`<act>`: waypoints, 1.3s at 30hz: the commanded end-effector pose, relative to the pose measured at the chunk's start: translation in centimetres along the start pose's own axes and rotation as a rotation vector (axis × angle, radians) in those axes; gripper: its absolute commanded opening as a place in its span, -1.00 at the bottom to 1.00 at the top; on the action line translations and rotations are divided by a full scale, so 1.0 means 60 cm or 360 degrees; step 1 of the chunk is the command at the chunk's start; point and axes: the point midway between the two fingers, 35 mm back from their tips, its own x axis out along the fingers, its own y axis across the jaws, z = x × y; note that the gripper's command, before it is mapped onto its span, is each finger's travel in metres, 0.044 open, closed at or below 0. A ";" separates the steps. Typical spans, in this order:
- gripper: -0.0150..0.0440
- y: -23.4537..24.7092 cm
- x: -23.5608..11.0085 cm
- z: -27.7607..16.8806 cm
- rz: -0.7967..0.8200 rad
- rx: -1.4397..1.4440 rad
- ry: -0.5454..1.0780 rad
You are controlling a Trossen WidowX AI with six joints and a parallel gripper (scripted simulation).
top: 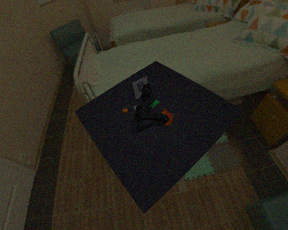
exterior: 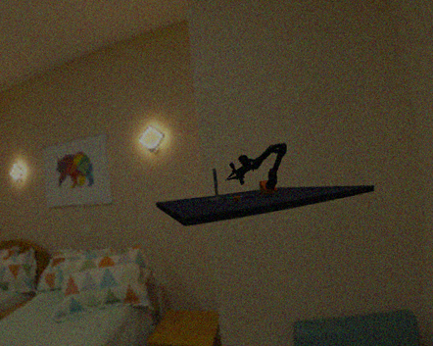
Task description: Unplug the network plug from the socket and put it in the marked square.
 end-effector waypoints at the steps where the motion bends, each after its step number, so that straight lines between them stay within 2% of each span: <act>1: -0.49 0.021 0.010 -0.009 0.0168 -0.0039 -0.0033; 22: -0.49 0.101 0.003 -0.017 0.0802 -0.0029 -0.0416; 39: -0.49 0.125 0.016 -0.013 0.0816 -0.0024 -0.0429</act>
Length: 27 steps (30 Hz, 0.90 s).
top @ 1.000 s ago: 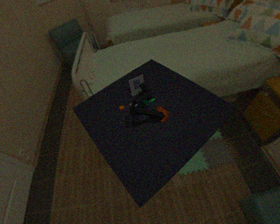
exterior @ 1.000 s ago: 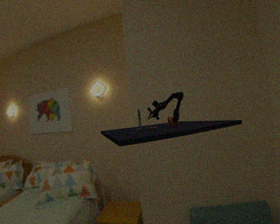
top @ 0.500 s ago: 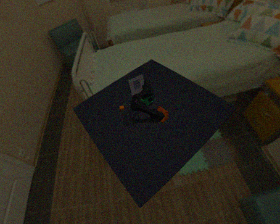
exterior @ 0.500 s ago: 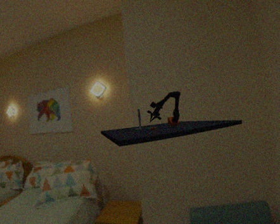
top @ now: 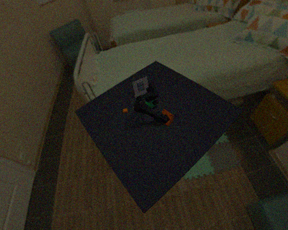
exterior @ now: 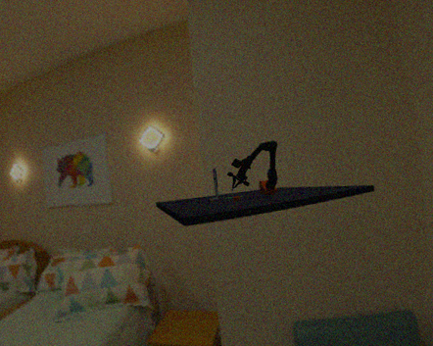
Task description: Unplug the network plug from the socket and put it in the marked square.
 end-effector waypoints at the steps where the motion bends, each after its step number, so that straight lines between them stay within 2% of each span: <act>1: -0.49 0.009 0.011 -0.002 0.0011 0.0017 -0.0004; 27: -0.49 0.044 0.060 0.000 0.0008 0.0020 -0.0001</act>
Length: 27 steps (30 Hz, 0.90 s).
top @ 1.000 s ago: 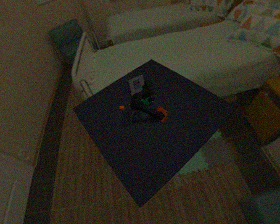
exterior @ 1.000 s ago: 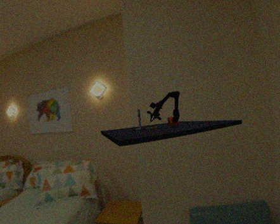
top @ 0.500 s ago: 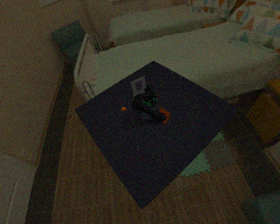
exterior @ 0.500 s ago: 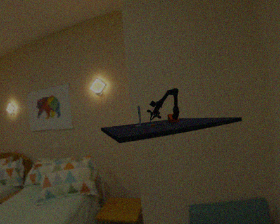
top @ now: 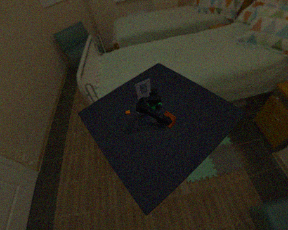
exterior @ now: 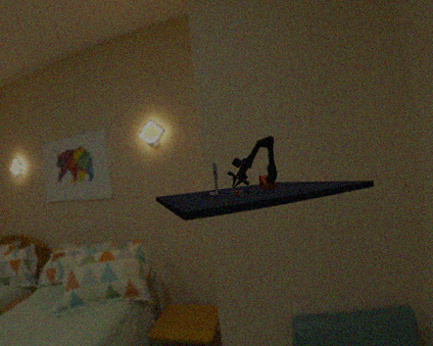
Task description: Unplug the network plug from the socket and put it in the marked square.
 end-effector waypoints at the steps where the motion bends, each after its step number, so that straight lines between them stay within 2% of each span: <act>1: -0.49 0.010 0.009 -0.002 0.0008 0.0016 0.0005; 26: -0.49 0.017 0.019 0.003 0.0006 0.0008 -0.0001; 27: -0.40 0.017 0.019 0.003 0.0006 0.0008 -0.0001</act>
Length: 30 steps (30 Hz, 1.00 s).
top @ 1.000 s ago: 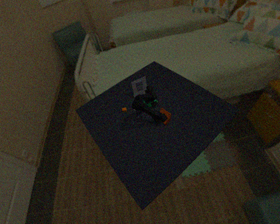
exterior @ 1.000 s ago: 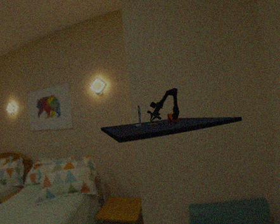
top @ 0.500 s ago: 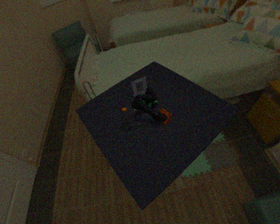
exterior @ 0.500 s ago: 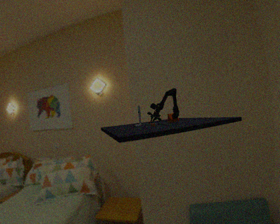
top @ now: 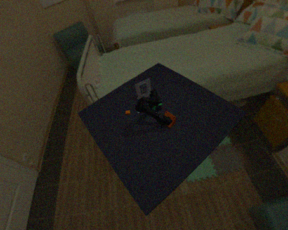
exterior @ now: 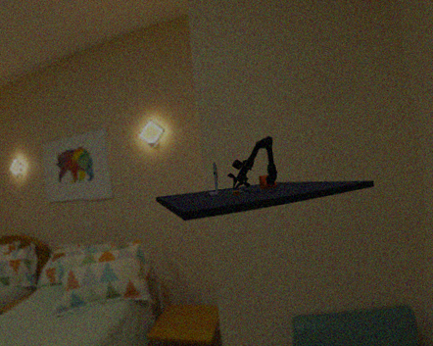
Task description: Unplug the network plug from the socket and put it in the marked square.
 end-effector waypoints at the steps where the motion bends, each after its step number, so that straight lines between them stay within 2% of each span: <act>1: -0.31 0.000 0.000 0.000 0.0000 0.0000 0.0000; 5: 0.04 0.000 0.000 0.000 0.0000 0.0000 0.0000; 30: 0.04 -0.001 -0.045 -0.004 0.0002 0.0006 0.0007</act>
